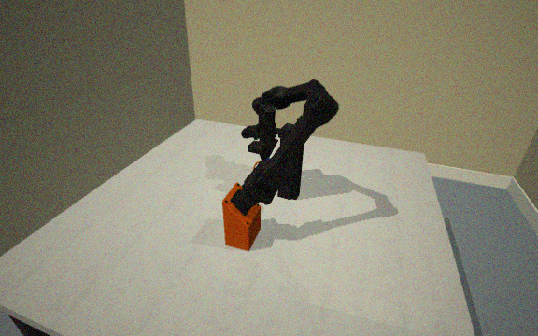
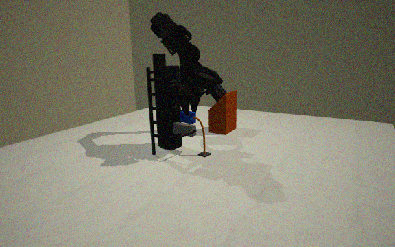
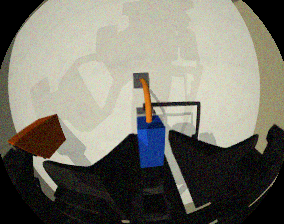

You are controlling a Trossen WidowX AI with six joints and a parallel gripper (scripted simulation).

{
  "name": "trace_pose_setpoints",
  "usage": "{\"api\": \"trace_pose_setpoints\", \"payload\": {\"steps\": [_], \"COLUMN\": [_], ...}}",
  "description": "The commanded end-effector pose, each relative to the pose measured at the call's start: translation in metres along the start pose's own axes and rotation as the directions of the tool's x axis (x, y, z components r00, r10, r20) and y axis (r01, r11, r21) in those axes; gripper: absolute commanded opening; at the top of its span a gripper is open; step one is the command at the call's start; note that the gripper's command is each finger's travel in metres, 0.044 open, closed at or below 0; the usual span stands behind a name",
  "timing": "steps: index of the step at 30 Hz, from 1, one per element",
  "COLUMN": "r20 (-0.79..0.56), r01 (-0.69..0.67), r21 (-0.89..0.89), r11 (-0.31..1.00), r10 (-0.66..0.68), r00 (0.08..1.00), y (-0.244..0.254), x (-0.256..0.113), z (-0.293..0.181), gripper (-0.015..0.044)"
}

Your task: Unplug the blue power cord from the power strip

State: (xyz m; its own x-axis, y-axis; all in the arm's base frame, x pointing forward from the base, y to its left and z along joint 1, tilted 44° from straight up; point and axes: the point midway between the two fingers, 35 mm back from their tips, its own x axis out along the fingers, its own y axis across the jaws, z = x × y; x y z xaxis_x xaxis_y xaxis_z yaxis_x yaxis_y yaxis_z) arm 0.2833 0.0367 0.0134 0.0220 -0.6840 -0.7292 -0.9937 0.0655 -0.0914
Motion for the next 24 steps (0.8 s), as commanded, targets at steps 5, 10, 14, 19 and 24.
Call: {"api": "trace_pose_setpoints", "payload": {"steps": [5,10,14,19,24], "r20": [0.000,0.000,0.000,0.000,0.001], "r01": [-0.001,-0.001,-0.001,-0.001,0.000], "r21": [0.001,0.001,0.001,0.001,0.000], "r11": [1.000,1.000,1.000,1.000,1.000], "r10": [0.001,0.001,0.001,0.001,0.000], "r00": [1.000,1.000,1.000,1.000,1.000], "y": [0.000,0.000,0.000,0.000,-0.001], "x": [0.003,0.003,0.003,0.003,0.003], "z": [-0.001,-0.001,-0.001,0.002,0.009], "gripper": [0.0108,0.0035,0.0008,0.0000,0.0000]}}
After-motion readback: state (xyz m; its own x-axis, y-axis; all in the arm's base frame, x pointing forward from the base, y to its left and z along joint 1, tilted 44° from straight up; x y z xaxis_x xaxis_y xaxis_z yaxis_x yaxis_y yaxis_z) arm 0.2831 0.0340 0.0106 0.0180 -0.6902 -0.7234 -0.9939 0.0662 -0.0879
